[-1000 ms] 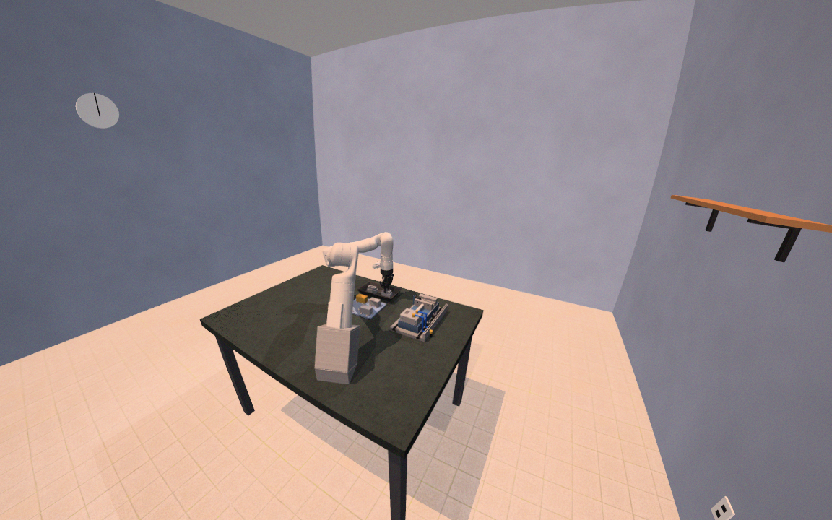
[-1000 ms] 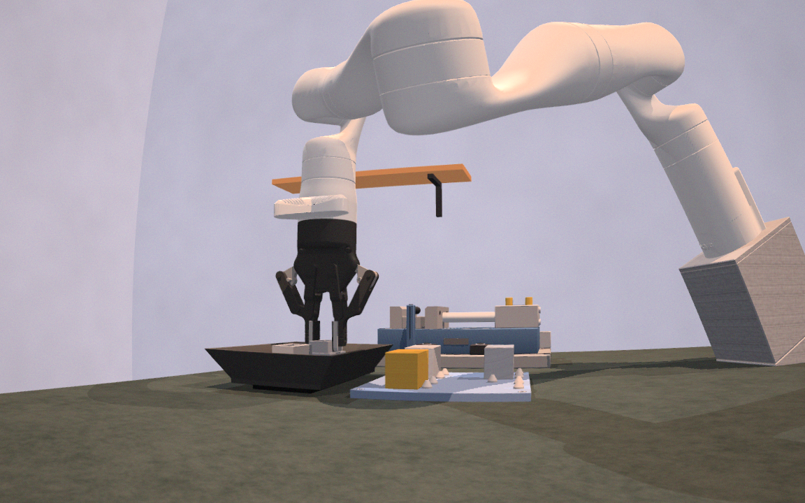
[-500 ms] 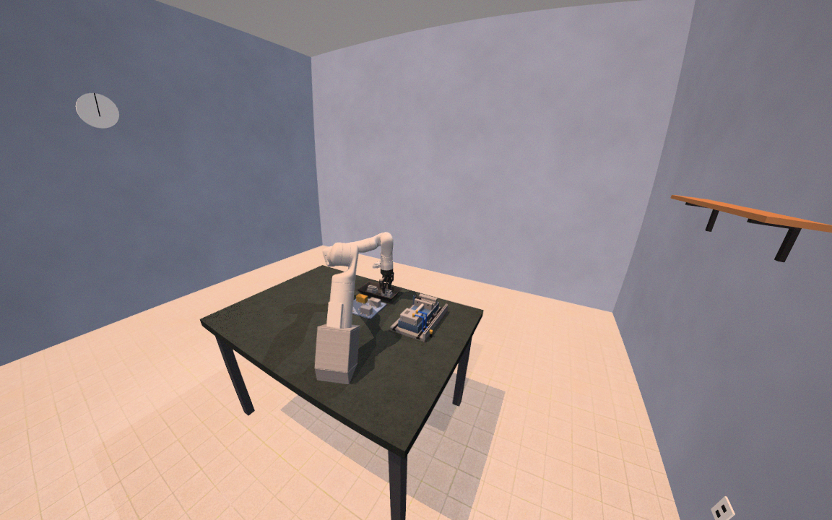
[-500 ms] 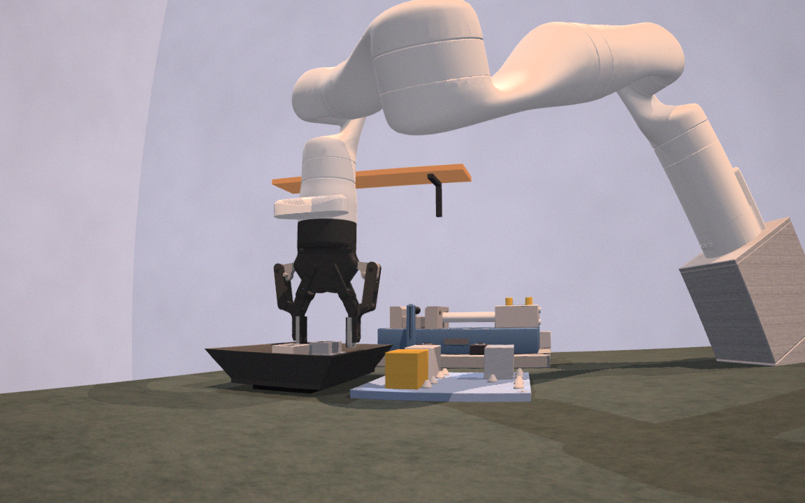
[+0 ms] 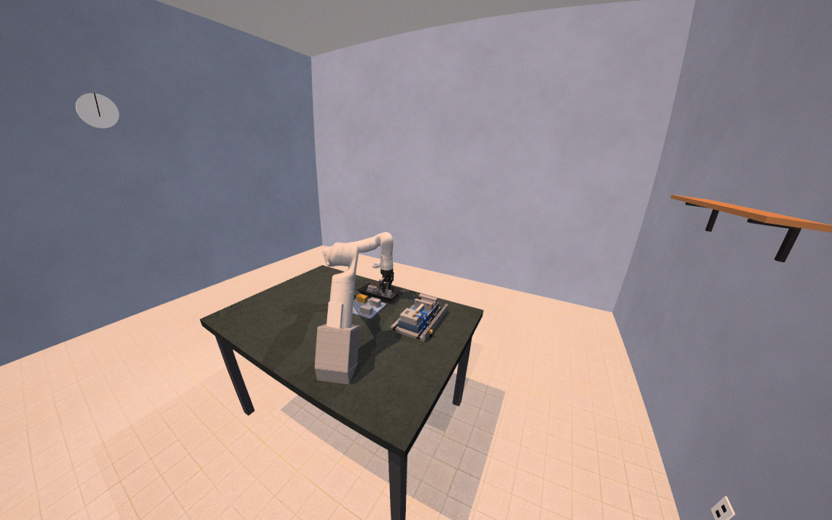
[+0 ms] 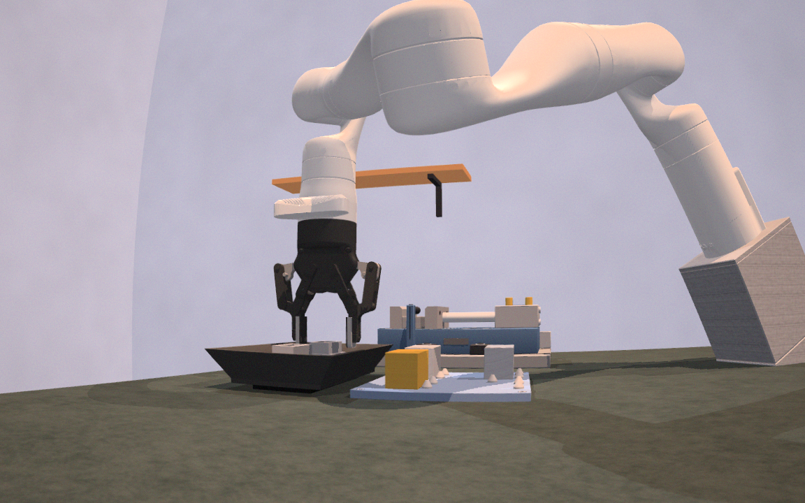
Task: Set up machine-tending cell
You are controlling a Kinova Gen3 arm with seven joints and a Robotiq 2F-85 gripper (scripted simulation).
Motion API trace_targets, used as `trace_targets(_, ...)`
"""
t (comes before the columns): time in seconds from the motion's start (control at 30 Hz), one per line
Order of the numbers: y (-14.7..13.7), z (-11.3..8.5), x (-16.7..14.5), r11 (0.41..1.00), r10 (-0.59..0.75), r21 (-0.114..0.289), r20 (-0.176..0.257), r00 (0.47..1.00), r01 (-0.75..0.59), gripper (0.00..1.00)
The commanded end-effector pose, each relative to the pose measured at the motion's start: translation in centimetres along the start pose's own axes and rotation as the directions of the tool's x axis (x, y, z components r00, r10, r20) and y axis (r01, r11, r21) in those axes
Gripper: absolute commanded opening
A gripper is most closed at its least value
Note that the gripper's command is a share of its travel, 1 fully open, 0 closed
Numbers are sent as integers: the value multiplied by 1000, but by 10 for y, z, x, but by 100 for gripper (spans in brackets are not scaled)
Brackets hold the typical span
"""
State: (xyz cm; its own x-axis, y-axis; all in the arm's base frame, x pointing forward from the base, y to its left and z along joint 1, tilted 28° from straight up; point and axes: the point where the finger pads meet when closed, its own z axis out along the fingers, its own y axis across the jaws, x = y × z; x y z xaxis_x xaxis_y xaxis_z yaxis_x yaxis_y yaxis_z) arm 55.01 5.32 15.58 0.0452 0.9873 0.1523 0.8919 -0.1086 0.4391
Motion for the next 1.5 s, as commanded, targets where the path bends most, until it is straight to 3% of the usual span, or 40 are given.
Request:
trace_targets(0.0,1,-1,0,1000,0,-2,0,1000,0,67)
trace_targets(0.47,0,-15,0,1000,0,-2,0,1000,0,67)
trace_targets(0.97,0,-93,0,1000,0,-2,0,1000,0,67)
trace_targets(1.03,0,-93,0,1000,0,-2,0,1000,0,67)
trace_targets(1.27,0,-128,0,1000,0,-2,0,1000,0,67)
trace_targets(1.47,0,-144,0,1000,0,-2,0,1000,0,67)
